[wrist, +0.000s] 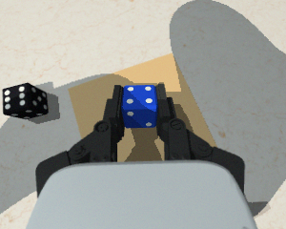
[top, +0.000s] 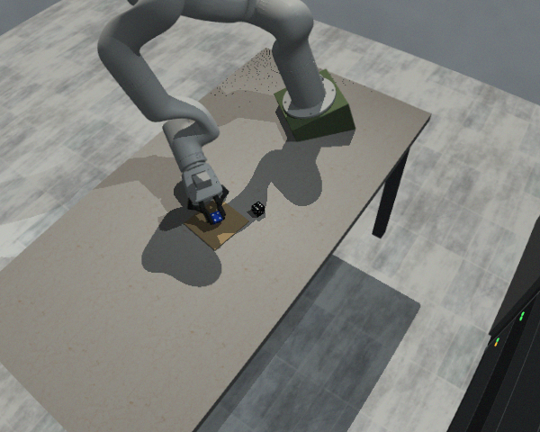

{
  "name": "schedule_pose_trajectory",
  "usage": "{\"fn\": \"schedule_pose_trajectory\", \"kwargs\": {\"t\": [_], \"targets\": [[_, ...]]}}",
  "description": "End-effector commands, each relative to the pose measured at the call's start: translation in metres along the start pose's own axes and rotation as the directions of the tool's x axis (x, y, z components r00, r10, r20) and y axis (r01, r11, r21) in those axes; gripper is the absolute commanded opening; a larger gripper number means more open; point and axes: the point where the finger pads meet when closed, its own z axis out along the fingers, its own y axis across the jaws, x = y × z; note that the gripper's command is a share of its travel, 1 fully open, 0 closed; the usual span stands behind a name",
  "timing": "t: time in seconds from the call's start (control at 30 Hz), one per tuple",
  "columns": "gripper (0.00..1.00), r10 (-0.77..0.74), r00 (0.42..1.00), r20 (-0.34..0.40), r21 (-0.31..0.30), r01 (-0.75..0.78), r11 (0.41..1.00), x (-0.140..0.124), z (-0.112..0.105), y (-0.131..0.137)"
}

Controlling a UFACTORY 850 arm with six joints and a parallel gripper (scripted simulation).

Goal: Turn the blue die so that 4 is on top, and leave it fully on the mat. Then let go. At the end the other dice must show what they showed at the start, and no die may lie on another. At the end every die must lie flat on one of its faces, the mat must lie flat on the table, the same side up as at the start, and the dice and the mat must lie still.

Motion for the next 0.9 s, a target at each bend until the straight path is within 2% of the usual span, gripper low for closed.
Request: {"fn": "schedule_pose_trajectory", "kwargs": {"t": [0.0,0.87], "targets": [[0.27,-0.001,1.000,-0.001,-0.001,0.001,1.000,0.0005,-0.0001,0.0005],[0.27,-0.001,1.000,-0.001,-0.001,0.001,1.000,-0.0022,0.0013,0.0005]]}}
